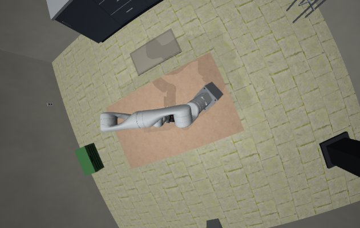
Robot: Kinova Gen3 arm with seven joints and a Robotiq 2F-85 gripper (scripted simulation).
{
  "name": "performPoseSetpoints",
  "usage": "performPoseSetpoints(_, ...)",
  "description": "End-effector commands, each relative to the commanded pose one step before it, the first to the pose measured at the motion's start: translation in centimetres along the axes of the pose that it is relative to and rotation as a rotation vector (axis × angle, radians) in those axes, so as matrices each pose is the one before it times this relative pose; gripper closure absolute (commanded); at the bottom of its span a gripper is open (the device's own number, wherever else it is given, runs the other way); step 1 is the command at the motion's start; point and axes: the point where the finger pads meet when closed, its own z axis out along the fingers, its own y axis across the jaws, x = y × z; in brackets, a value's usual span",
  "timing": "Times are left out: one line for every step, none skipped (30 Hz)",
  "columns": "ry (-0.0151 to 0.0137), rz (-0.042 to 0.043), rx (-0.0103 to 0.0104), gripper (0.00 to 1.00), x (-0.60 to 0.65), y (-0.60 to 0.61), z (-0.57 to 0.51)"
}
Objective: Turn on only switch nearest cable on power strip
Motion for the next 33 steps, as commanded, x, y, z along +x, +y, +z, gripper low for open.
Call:
performPoseSetpoints(-0.00068,0.00020,0.00009,1.00,-0.034,-0.004,0.118)
performPoseSetpoints(0.00000,0.00000,0.00000,1.00,0.000,0.000,0.046)
performPoseSetpoints(0.00000,0.00000,0.00000,1.00,0.000,0.000,0.045)
performPoseSetpoints(0.00000,0.00000,0.00000,1.00,0.000,0.000,0.044)
performPoseSetpoints(0.00000,0.00000,0.00000,1.00,0.000,0.000,0.043)
performPoseSetpoints(0.00000,0.00000,0.00000,1.00,0.000,0.000,0.040)
performPoseSetpoints(0.00000,0.00000,0.00000,1.00,0.000,0.000,0.038)
performPoseSetpoints(0.00000,0.00000,0.00000,1.00,0.000,0.000,0.035)
performPoseSetpoints(0.00000,0.00000,0.00000,1.00,0.000,0.000,0.031)
performPoseSetpoints(0.00000,0.00000,0.00000,1.00,0.000,0.000,0.000)
performPoseSetpoints(0.00000,0.00000,0.00000,1.00,0.000,0.000,0.000)
performPoseSetpoints(0.00000,0.00000,0.00000,1.00,0.000,0.000,0.028)
performPoseSetpoints(0.00000,0.00000,0.00000,1.00,0.000,0.000,0.024)
performPoseSetpoints(0.00000,0.00000,0.00000,1.00,0.000,0.000,0.020)
performPoseSetpoints(0.00000,0.00000,0.00000,1.00,0.000,0.000,0.016)
performPoseSetpoints(0.00000,0.00000,0.00000,1.00,0.000,0.000,0.012)
performPoseSetpoints(0.00000,0.00000,0.00000,1.00,0.000,0.000,0.009)
performPoseSetpoints(0.00000,0.00000,0.00000,1.00,0.000,0.000,0.006)
performPoseSetpoints(0.00000,0.00000,0.00000,1.00,0.000,0.000,0.003)
performPoseSetpoints(0.00000,0.00000,0.00000,1.00,0.000,0.000,0.001)
performPoseSetpoints(0.00000,0.00000,0.00000,1.00,0.000,0.000,0.000)
performPoseSetpoints(0.00000,0.00000,0.00000,1.00,0.000,0.000,0.000)
performPoseSetpoints(0.00000,0.00000,0.00000,1.00,0.000,0.000,0.000)
performPoseSetpoints(0.00000,0.00000,0.00000,1.00,0.000,0.000,0.000)
performPoseSetpoints(0.00000,0.00000,0.00000,1.00,0.000,0.000,0.000)
performPoseSetpoints(0.00000,0.00000,0.00000,1.00,0.000,0.000,0.000)
performPoseSetpoints(0.00000,0.00000,0.00000,1.00,0.000,0.000,0.000)
performPoseSetpoints(0.00000,0.00000,0.00000,1.00,0.000,0.000,0.000)
performPoseSetpoints(0.00000,0.00000,0.00000,1.00,0.000,0.000,0.000)
performPoseSetpoints(0.00000,0.00000,0.00000,1.00,0.000,0.000,0.000)
performPoseSetpoints(0.00000,0.00000,0.00000,1.00,0.000,0.000,0.000)
performPoseSetpoints(0.00000,0.00000,0.00000,1.00,0.000,0.000,0.000)
performPoseSetpoints(0.00000,0.00000,0.00000,1.00,0.000,0.000,-0.003)
